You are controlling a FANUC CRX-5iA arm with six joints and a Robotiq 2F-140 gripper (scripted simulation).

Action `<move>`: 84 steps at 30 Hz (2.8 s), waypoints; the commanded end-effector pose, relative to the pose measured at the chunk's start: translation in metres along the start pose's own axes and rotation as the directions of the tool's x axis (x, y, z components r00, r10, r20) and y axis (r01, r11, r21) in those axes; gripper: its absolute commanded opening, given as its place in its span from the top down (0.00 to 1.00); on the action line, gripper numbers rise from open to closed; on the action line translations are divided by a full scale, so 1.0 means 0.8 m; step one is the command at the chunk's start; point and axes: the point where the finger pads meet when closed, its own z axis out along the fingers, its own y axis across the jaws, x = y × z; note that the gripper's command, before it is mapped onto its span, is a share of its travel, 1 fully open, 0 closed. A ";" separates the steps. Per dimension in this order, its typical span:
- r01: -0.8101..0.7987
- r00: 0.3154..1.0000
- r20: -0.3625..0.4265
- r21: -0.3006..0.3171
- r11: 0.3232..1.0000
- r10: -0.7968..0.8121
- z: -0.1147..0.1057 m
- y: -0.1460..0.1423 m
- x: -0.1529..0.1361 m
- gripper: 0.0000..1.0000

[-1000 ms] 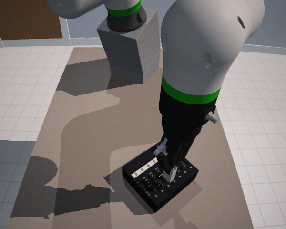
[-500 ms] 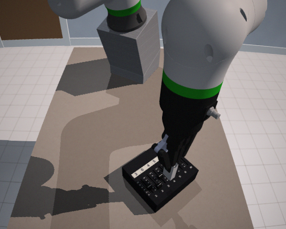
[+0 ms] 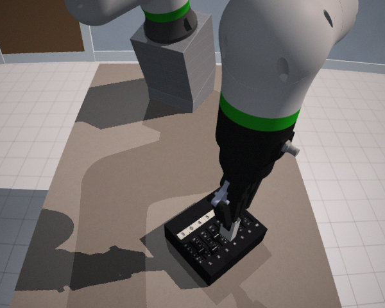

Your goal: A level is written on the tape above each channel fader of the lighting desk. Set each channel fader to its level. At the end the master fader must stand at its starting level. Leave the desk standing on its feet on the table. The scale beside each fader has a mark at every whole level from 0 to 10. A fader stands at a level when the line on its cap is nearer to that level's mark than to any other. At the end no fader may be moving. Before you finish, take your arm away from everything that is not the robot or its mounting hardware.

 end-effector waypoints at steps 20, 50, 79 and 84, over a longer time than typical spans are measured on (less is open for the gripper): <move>0.897 0.441 -0.024 0.020 0.441 -0.897 0.003 0.052 0.029 1.00; 0.549 -0.835 -0.072 -0.025 -0.836 -0.546 0.005 0.086 0.052 1.00; 0.094 -0.996 0.000 0.003 -0.996 -0.094 0.005 0.086 0.052 1.00; 0.094 -0.996 0.000 0.003 -0.996 -0.094 0.005 0.086 0.052 1.00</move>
